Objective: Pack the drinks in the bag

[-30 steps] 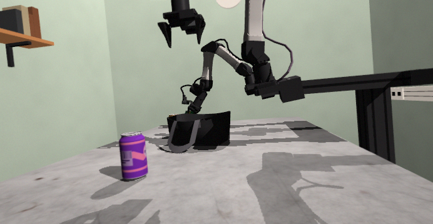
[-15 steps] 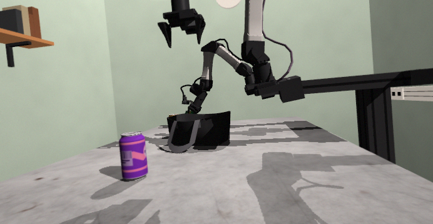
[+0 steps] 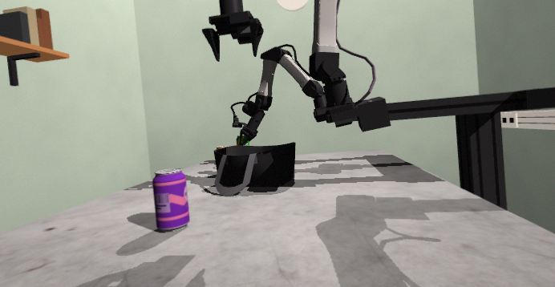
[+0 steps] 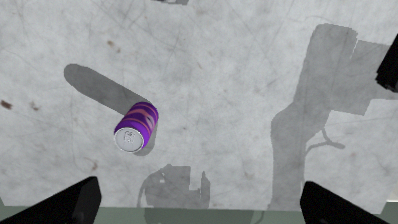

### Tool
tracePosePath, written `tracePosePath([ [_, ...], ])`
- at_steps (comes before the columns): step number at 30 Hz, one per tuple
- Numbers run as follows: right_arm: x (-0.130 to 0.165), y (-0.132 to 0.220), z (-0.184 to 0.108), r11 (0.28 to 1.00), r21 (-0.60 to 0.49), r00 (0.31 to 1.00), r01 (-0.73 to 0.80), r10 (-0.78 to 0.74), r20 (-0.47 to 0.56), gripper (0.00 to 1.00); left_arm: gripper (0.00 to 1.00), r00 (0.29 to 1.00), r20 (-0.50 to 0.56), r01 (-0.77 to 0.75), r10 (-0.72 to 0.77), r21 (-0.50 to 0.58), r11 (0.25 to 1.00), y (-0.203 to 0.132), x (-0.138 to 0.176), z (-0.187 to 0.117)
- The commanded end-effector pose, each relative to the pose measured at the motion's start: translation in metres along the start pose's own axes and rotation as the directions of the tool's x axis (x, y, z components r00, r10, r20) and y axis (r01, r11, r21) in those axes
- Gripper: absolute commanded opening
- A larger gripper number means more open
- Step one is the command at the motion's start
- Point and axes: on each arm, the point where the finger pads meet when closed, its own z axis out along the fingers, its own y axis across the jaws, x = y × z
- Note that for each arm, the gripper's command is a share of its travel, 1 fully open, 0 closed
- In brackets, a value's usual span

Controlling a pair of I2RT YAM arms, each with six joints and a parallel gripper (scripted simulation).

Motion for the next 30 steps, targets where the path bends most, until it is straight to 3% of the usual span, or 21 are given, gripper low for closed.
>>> tracePosePath([
  [1, -0.058, -0.012, -0.022, 0.999, 0.045, 0.990, 0.025, -0.031, 0.135, 0.70, 1.00, 1.000, 0.004, -0.004, 0.004, -0.019, 1.000, 0.003, -0.001, -0.002],
  [2, -0.050, -0.008, -0.023, 0.999, 0.028, 0.995, 0.017, -0.020, 0.100, 0.70, 1.00, 1.000, 0.004, -0.004, 0.004, -0.019, 1.000, 0.003, -0.001, -0.002],
  [8, -0.063, -0.012, -0.032, 0.998, 0.048, 0.989, 0.030, -0.037, 0.146, 0.70, 1.00, 1.000, 0.004, -0.004, 0.004, -0.019, 1.000, 0.003, -0.001, -0.002],
  [10, -0.043, -0.006, -0.030, 0.999, 0.036, 0.993, 0.022, -0.026, 0.113, 0.70, 1.00, 1.000, 0.004, -0.004, 0.004, -0.019, 1.000, 0.003, -0.001, -0.002],
  [16, -0.043, -0.007, -0.030, 0.999, 0.038, 0.993, 0.023, -0.027, 0.116, 0.70, 1.00, 1.000, 0.004, -0.004, 0.004, -0.019, 1.000, 0.003, -0.001, -0.002],
  [20, -0.061, -0.015, -0.032, 0.998, 0.057, 0.988, 0.030, -0.038, 0.151, 0.70, 1.00, 1.000, 0.004, -0.004, 0.004, -0.019, 1.000, 0.003, -0.001, -0.002],
  [23, -0.047, -0.010, -0.030, 0.999, 0.045, 0.992, 0.025, -0.030, 0.126, 0.70, 1.00, 1.000, 0.004, -0.004, 0.004, -0.019, 1.000, 0.003, -0.001, -0.002],
  [30, -0.045, -0.010, -0.029, 0.999, 0.045, 0.992, 0.024, -0.029, 0.123, 0.70, 1.00, 1.000, 0.004, -0.004, 0.004, -0.019, 1.000, 0.003, -0.001, -0.002],
])
